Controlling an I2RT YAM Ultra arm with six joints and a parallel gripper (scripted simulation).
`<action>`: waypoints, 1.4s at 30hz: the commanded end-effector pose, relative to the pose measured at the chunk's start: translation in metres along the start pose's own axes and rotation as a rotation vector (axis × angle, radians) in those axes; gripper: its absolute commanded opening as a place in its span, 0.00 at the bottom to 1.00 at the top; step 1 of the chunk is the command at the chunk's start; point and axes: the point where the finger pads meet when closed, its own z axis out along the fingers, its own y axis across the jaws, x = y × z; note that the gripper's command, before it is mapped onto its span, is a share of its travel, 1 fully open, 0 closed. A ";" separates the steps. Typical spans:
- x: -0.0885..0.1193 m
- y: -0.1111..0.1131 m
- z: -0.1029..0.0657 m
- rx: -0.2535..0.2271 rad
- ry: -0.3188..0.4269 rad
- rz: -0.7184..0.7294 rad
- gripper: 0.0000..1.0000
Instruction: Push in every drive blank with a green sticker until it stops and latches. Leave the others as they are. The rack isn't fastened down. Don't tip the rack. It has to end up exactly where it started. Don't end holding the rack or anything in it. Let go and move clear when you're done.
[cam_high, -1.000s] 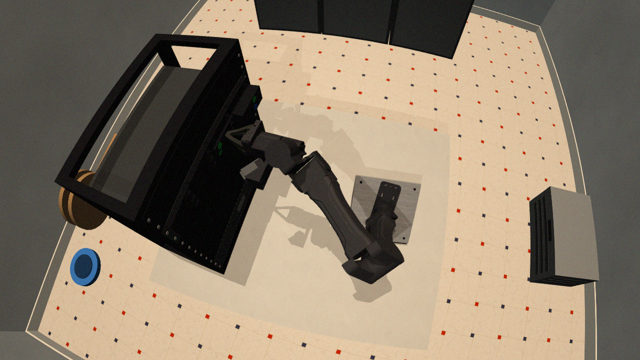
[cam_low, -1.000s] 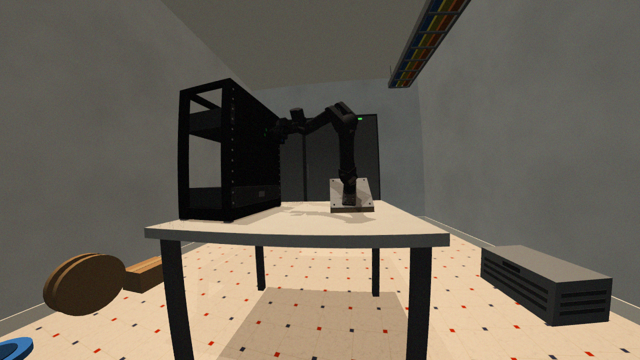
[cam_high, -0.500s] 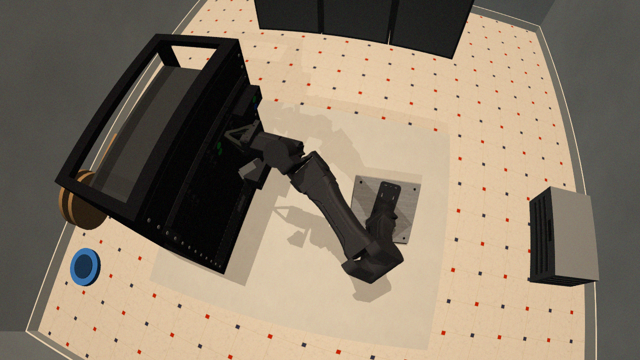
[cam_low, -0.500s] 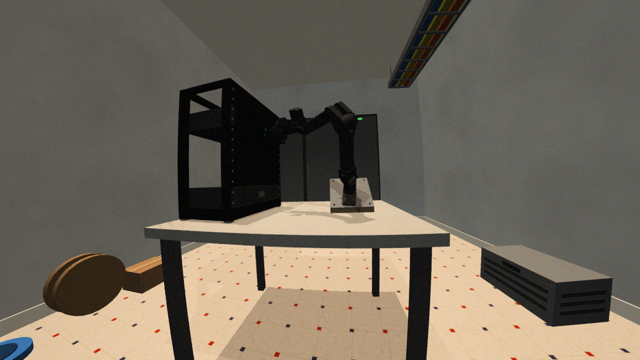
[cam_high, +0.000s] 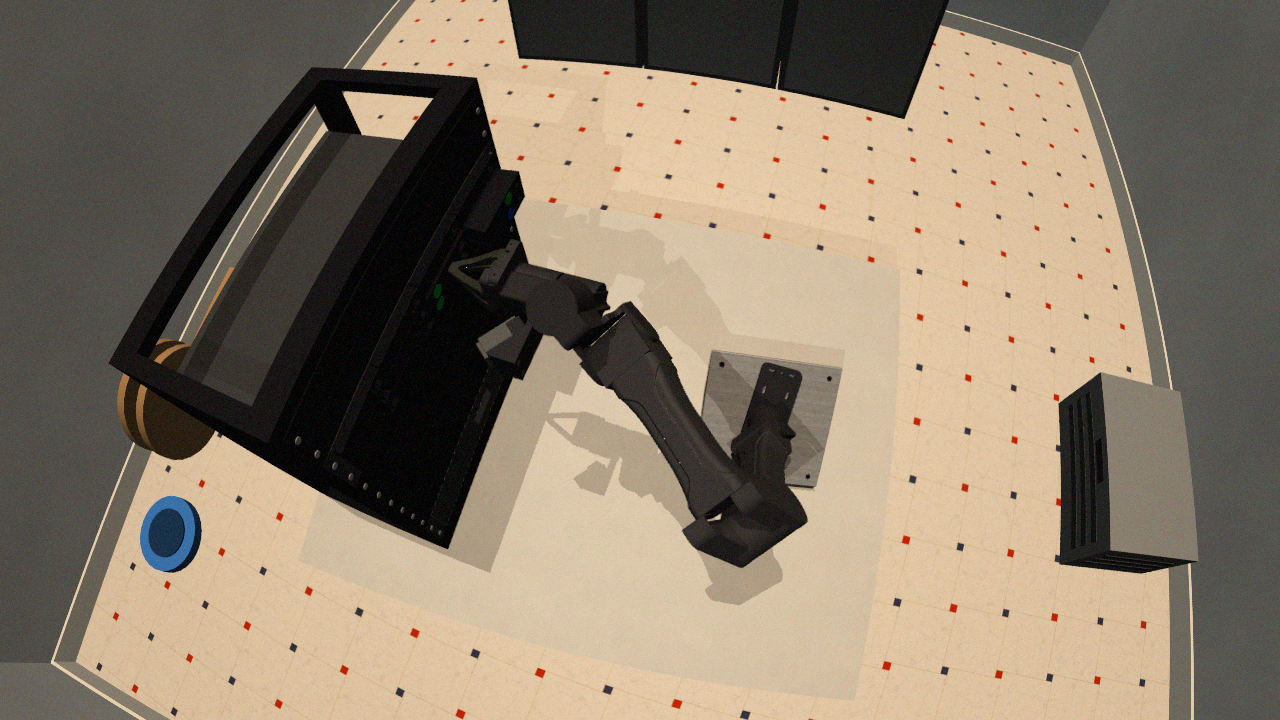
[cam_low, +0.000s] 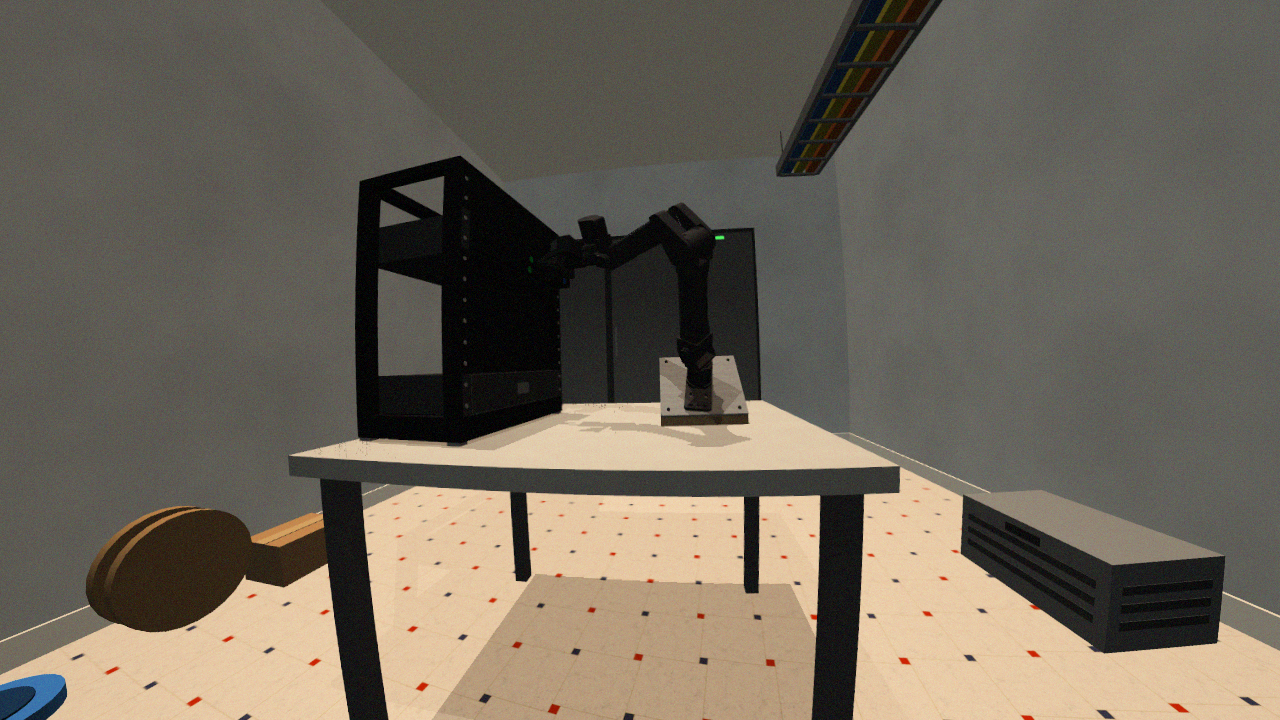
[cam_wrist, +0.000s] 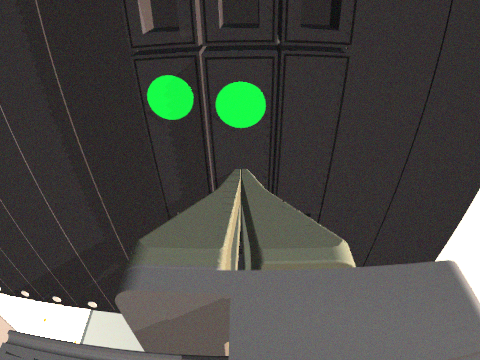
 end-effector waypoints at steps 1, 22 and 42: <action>-0.024 -0.018 0.013 0.039 -0.050 -0.029 0.00; -0.025 -0.018 0.013 0.036 -0.054 -0.030 0.00; -0.029 -0.018 0.016 0.033 -0.058 -0.030 0.00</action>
